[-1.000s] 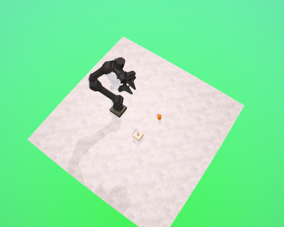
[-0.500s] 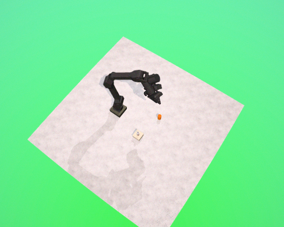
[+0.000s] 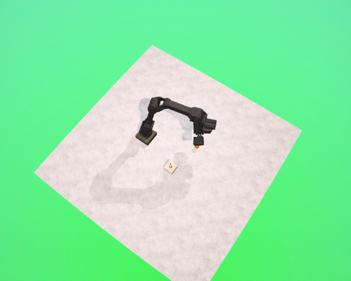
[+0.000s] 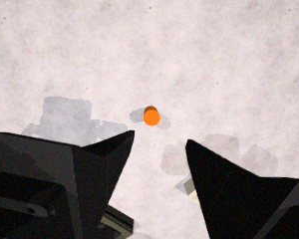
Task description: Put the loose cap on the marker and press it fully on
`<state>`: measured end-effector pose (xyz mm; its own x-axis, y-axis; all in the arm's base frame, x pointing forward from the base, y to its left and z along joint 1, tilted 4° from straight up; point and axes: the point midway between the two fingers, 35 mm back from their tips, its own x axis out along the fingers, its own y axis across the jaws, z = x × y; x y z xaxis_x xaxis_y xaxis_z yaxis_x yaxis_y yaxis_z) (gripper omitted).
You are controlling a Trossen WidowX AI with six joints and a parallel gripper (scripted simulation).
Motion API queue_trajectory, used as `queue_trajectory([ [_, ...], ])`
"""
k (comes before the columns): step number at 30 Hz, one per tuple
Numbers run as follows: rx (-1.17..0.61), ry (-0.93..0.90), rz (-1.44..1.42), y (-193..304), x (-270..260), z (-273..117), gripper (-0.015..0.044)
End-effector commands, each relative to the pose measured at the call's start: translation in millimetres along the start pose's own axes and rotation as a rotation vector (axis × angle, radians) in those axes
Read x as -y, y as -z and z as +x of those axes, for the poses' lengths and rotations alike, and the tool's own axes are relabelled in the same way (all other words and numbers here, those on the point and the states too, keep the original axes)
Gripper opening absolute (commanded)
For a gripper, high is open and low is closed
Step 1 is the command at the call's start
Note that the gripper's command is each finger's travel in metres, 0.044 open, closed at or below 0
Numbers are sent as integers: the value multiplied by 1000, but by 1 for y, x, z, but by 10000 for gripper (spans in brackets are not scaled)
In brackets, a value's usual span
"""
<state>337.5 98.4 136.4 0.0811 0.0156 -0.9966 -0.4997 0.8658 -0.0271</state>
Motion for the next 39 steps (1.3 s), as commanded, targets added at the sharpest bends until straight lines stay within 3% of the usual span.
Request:
queue_trajectory([
  [1,-78,-73,121,6,-7,23,243],
  [9,-78,-73,121,5,-5,23,243],
  [14,-78,-73,121,7,-8,56,243],
  [39,-78,-73,121,8,-9,94,243],
])
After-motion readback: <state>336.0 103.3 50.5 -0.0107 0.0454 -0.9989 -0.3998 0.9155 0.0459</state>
